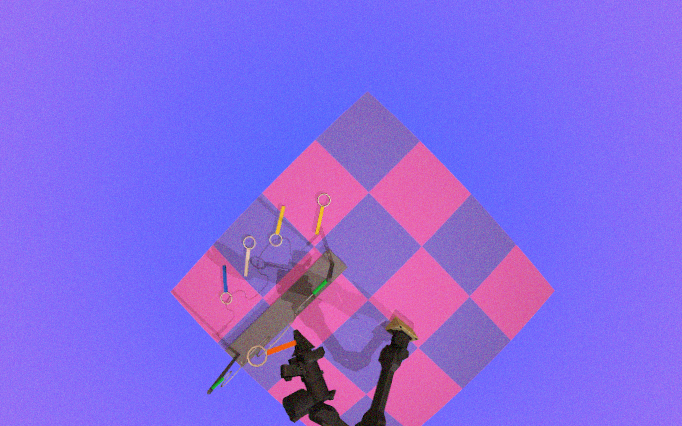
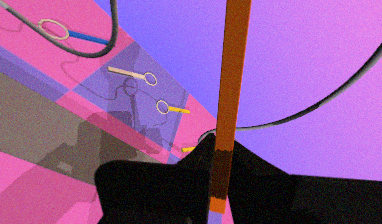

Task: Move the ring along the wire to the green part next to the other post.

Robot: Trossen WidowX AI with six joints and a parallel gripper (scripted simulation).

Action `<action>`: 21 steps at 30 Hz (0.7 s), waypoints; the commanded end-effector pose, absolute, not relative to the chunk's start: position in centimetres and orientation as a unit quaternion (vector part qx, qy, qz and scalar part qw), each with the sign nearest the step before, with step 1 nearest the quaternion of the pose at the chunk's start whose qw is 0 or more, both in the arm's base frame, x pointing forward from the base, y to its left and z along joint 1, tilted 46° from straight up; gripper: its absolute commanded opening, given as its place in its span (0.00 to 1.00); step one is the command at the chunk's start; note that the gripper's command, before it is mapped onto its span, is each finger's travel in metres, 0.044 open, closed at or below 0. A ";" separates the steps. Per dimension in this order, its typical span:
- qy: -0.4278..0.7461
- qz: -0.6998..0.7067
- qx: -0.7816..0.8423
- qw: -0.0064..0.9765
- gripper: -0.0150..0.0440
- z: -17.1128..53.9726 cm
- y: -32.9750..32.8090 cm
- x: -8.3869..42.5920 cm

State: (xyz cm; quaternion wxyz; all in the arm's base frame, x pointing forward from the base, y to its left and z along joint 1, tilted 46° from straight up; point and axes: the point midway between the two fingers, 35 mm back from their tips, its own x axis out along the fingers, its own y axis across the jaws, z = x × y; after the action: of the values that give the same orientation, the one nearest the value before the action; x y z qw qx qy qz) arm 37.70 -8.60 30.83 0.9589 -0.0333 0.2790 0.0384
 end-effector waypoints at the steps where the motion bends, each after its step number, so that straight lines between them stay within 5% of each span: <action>1: 0.277 0.044 -0.007 0.960 0.00 30.9 -8.5 37.7; 21: 0.267 0.071 0.117 0.954 0.00 30.9 -7.7 37.7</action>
State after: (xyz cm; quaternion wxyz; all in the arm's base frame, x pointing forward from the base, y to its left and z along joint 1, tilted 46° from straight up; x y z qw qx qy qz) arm 37.71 -7.76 30.94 0.9561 0.0967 0.2683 0.0674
